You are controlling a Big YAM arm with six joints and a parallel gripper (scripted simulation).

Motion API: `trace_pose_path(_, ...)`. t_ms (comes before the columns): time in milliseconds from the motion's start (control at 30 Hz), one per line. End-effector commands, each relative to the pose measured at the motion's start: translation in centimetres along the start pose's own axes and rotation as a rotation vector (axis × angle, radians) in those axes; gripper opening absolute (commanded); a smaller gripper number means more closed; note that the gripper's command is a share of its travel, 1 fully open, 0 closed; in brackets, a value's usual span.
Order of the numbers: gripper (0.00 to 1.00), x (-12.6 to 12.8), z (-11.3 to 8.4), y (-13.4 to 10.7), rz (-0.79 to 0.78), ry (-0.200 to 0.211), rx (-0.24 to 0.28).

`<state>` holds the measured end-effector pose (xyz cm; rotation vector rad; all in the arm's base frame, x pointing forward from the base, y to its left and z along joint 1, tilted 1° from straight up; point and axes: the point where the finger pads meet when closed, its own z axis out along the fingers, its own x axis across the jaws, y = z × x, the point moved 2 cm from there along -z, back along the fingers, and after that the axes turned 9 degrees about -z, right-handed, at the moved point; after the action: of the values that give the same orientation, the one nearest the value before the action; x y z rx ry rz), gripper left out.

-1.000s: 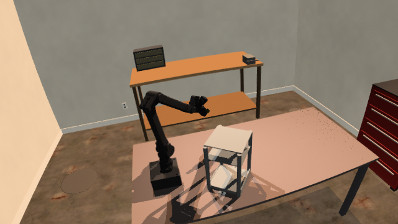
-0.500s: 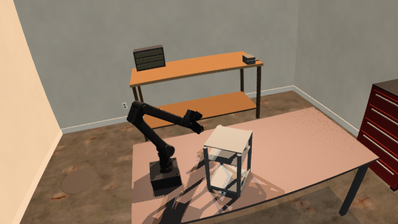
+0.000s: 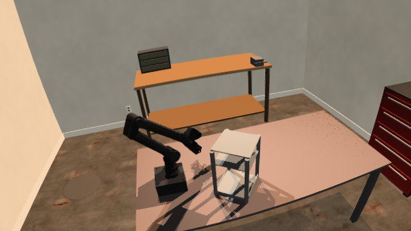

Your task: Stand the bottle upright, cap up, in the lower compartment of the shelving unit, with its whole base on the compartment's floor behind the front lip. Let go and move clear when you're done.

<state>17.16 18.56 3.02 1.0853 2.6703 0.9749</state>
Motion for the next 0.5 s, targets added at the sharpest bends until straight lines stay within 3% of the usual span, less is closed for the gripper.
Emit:
trace_pose_path(0, 0.81, -2.0, -1.5, 3.2, 0.004, -0.072, -0.108)
trace_pose_path(33, 0.81, -2.7, -1.9, 4.5, 0.011, -0.102, -0.153)
trace_pose_path(100, 0.81, -2.7, -1.9, 4.5, 0.011, -0.102, -0.153)
trace_pose_path(300, 0.81, -6.8, -5.4, 10.1, 0.065, -0.269, -0.381)
trace_pose_path(467, 0.81, -9.4, -8.0, 12.6, 0.105, -0.378, -0.506)
